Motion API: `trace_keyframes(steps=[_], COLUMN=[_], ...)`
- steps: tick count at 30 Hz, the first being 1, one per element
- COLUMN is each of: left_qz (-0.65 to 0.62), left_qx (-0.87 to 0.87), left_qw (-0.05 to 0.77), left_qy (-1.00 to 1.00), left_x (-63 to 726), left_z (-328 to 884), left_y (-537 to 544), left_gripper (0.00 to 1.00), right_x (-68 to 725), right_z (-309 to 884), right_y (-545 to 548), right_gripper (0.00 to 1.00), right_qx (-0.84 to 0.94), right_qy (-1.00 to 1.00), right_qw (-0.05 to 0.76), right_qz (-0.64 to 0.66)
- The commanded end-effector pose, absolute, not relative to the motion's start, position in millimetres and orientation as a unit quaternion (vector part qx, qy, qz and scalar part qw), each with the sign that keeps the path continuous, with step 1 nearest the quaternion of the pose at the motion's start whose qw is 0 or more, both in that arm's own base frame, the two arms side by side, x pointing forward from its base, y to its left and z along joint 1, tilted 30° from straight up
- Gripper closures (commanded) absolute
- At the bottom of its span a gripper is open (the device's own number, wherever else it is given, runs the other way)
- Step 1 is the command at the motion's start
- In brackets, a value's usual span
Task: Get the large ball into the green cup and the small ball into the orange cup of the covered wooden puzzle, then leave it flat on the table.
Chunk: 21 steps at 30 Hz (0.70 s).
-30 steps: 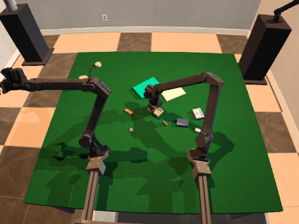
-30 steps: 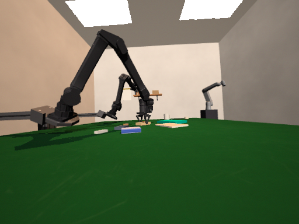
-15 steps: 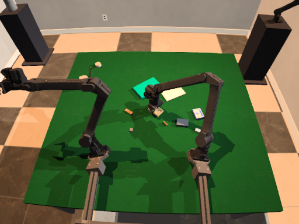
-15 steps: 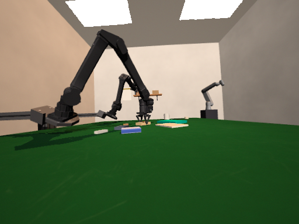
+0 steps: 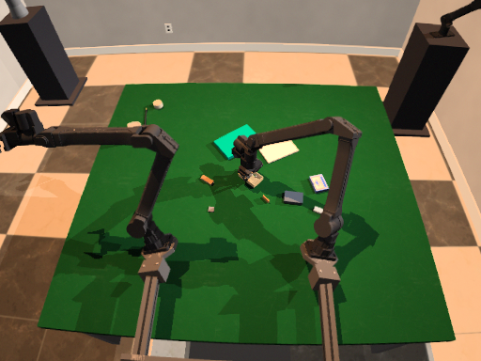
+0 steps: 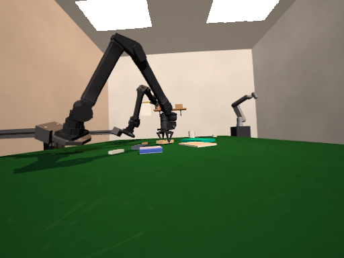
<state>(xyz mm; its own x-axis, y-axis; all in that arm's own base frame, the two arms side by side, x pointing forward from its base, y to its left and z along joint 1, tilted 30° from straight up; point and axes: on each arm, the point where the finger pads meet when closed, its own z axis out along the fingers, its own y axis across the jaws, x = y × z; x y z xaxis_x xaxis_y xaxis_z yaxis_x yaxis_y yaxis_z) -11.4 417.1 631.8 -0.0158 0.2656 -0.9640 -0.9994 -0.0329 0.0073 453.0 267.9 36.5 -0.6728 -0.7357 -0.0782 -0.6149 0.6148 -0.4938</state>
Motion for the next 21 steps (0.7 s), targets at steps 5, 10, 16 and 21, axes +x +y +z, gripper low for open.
trace_keyframes(steps=[5,10,16,21], left_qz=[0.582,0.582,0.582,0.582], left_qx=[-0.427,-0.427,-0.427,-0.427], left_qw=[0.557,0.557,0.557,0.557], left_qy=[0.409,0.409,0.409,0.409], left_x=[-17,-17,-17,-17], left_z=[640,640,640,640], left_y=[410,410,410,410], left_gripper=[0.00,0.00,0.00,0.00], right_x=[453,451,446,441], right_z=[66,74,87,86], right_y=[288,292,295,298], right_gripper=[0.30,0.30,0.30,0.30], right_qx=[-0.380,-0.379,-0.378,-0.381], right_qy=[0.886,0.886,0.887,0.886], right_qw=[0.158,0.160,0.163,0.153], right_qz=[-0.212,-0.212,-0.210,-0.214])
